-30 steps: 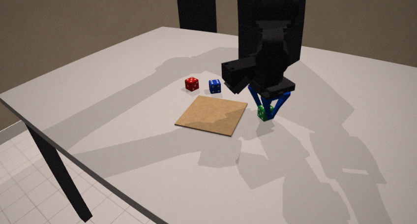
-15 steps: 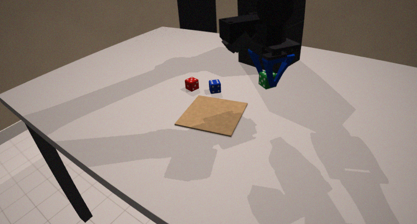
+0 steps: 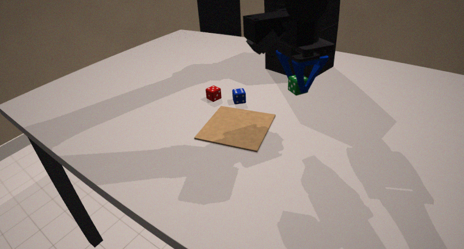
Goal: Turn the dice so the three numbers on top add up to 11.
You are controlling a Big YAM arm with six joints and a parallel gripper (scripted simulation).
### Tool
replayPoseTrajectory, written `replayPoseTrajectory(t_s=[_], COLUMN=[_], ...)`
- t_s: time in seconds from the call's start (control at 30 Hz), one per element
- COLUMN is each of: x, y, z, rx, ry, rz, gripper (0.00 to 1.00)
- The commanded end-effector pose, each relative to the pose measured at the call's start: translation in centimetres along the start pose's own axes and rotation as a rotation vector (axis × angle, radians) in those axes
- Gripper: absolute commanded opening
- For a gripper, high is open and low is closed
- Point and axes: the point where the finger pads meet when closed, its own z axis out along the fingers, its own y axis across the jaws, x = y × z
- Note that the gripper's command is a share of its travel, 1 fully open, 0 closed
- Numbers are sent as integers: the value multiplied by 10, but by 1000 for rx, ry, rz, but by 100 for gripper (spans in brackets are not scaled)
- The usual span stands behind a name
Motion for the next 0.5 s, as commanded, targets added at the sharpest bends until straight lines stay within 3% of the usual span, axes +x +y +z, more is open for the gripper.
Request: replayPoseTrajectory(t_s=[0.0,0.23,0.47], x=[-6,-8,-12], y=[13,13,8], z=[-10,-6,3], rx=[-27,-17,-1], ry=[-20,-14,-2], rz=[-26,-102,-380], gripper=[26,26,26])
